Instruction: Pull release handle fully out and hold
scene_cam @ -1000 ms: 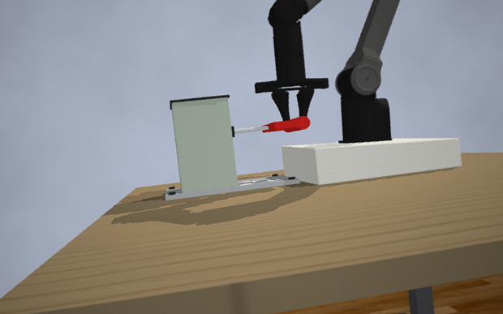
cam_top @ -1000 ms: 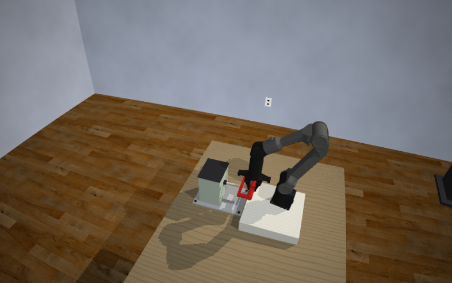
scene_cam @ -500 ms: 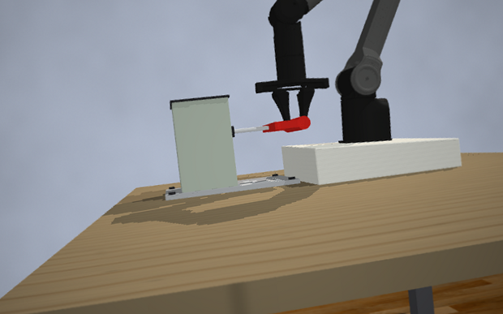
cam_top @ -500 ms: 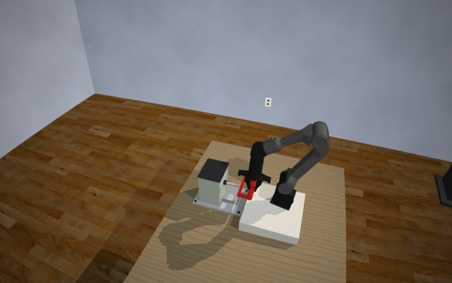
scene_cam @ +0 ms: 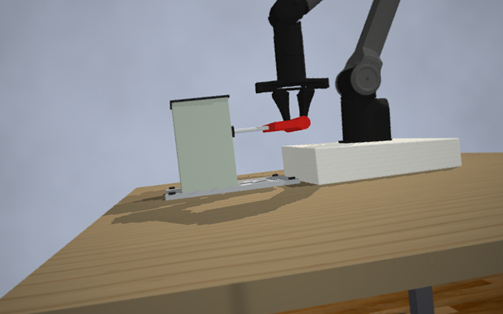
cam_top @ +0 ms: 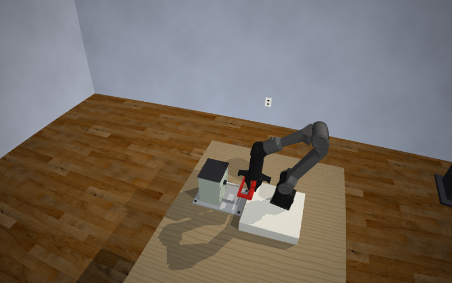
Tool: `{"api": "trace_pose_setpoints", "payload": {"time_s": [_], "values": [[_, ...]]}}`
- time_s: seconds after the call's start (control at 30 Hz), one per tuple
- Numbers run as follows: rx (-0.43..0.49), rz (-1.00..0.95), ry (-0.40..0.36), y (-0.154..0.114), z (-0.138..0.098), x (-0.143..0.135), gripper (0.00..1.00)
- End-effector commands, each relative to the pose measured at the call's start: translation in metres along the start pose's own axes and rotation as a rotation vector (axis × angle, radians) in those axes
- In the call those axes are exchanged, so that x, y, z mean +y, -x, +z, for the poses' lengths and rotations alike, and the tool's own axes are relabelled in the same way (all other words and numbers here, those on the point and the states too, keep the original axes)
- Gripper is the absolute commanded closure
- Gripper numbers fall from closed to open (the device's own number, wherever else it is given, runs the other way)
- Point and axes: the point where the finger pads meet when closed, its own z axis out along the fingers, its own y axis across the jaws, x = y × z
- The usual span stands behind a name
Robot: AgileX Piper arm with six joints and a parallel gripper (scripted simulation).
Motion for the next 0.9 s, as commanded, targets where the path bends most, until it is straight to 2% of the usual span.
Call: {"api": "trace_pose_setpoints", "payload": {"time_s": [0.0,0.87], "values": [[0.0,0.0,-0.027,-0.0003,0.0005,-0.0082,1.0],[0.001,0.0,-0.027,-0.0003,0.0003,-0.0158,1.0]]}}
